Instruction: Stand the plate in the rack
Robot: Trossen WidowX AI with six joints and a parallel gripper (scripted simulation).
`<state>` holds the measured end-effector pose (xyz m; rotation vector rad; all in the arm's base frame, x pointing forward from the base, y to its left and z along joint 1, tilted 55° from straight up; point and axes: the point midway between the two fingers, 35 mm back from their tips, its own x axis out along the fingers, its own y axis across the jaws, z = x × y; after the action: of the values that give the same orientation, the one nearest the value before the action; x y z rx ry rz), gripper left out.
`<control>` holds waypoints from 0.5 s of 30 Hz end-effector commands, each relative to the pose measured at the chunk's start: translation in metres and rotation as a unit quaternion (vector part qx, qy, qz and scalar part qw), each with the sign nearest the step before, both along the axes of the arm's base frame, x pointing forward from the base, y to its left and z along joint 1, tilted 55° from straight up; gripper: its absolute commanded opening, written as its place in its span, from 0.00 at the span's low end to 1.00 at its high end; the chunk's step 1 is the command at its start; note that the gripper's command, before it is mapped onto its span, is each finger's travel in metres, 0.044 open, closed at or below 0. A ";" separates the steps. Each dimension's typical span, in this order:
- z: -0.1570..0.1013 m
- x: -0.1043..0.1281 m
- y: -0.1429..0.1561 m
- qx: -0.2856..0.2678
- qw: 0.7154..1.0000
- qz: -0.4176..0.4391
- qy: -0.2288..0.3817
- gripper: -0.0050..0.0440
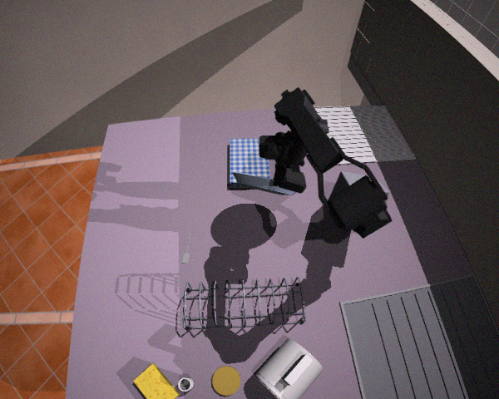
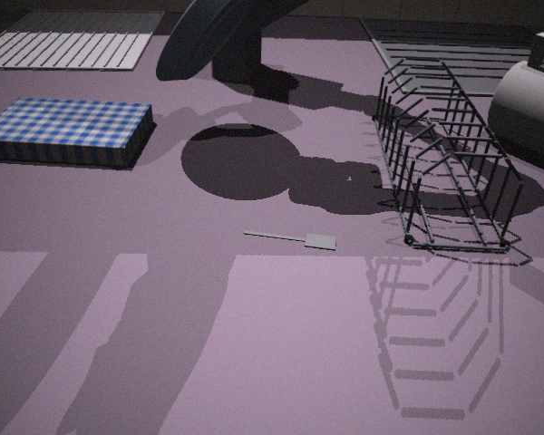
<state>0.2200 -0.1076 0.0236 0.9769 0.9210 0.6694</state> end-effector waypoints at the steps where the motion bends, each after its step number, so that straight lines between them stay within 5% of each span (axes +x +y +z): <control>1: 0.004 0.001 -0.010 0.013 1.000 -0.024 0.010 0.10; 15: 0.012 -0.003 -0.023 0.068 0.993 -0.074 0.056 0.10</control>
<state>0.2151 -0.1227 0.0331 1.1785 0.9199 0.5859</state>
